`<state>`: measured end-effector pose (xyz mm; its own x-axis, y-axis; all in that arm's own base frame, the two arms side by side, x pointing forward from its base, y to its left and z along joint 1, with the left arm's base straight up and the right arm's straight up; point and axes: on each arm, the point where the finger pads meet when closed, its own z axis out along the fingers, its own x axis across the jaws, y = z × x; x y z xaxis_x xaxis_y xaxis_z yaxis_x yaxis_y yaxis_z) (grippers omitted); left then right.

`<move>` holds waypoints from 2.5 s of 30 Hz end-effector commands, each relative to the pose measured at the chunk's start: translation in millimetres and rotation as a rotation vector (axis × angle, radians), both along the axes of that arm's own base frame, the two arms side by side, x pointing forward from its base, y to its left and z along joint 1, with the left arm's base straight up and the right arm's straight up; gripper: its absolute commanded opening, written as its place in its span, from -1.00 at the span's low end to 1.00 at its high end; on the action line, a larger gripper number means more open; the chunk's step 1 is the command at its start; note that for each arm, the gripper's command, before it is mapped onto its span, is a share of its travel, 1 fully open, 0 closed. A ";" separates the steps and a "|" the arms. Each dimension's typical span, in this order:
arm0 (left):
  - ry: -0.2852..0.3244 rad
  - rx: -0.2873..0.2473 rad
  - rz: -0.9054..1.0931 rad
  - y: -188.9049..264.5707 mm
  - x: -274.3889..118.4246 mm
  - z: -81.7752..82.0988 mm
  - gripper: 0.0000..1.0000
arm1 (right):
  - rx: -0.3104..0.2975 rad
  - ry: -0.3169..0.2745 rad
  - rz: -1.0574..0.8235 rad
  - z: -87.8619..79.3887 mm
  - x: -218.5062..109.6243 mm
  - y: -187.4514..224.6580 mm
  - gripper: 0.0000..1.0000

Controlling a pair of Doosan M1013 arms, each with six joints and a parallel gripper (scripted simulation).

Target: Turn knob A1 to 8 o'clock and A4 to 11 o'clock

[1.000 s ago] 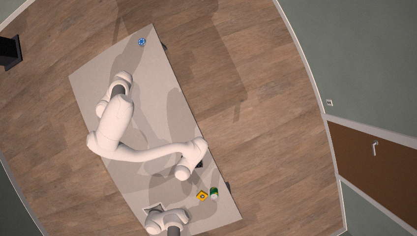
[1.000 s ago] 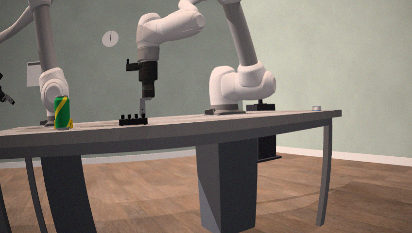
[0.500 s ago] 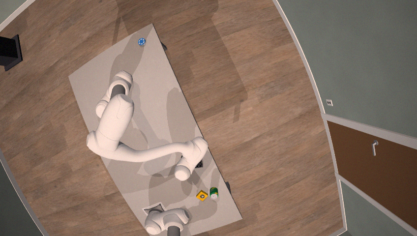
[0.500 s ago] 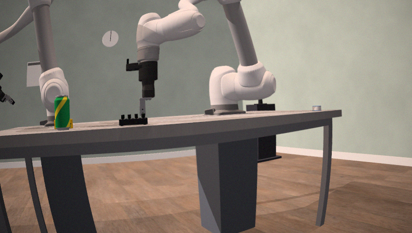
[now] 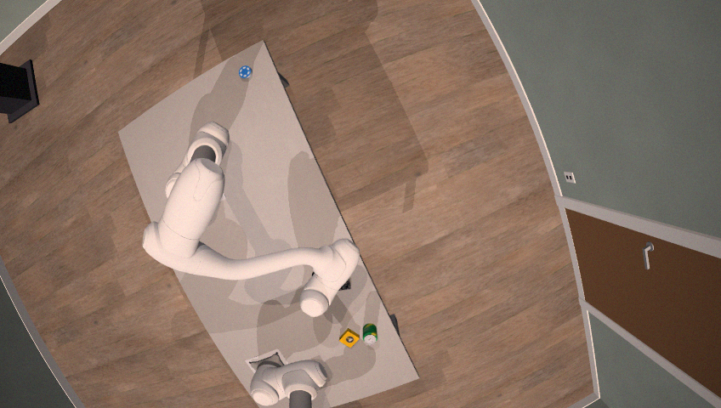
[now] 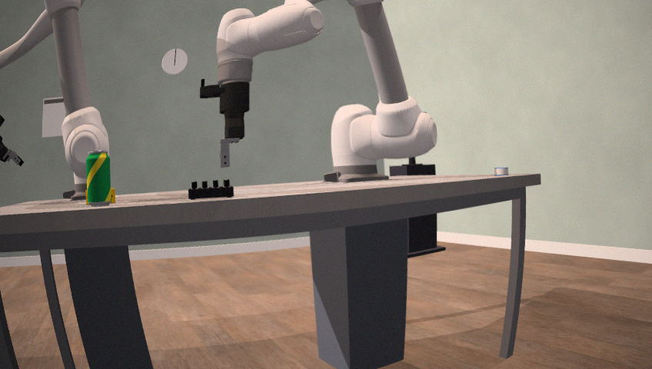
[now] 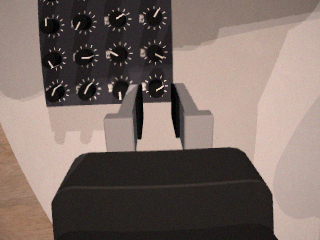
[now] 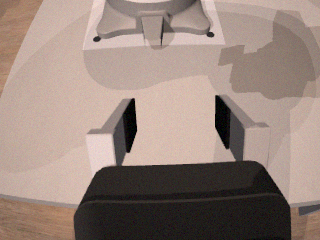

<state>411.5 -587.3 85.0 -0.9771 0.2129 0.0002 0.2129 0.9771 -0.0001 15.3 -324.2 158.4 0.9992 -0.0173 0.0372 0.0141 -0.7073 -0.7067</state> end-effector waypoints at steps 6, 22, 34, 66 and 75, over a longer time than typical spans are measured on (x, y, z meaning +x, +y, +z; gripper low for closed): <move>-0.001 -0.001 0.000 -2.7 0.8 3.8 1.00 | -0.001 0.000 0.000 0.3 0.1 -0.3 1.00; -0.001 -0.001 0.000 -77.1 16.6 82.3 1.00 | -0.001 0.000 0.000 0.3 0.1 -0.3 1.00; -0.001 -0.001 0.000 -108.9 23.4 115.8 1.00 | -0.001 0.000 0.000 0.3 0.1 -0.3 1.00; -0.001 -0.001 0.000 -109.1 23.4 116.1 1.00 | -0.001 0.000 0.000 0.3 0.1 -0.3 1.00; -0.001 -0.001 0.000 -102.9 20.7 116.1 1.00 | -0.001 0.000 0.000 0.3 0.1 -0.3 1.00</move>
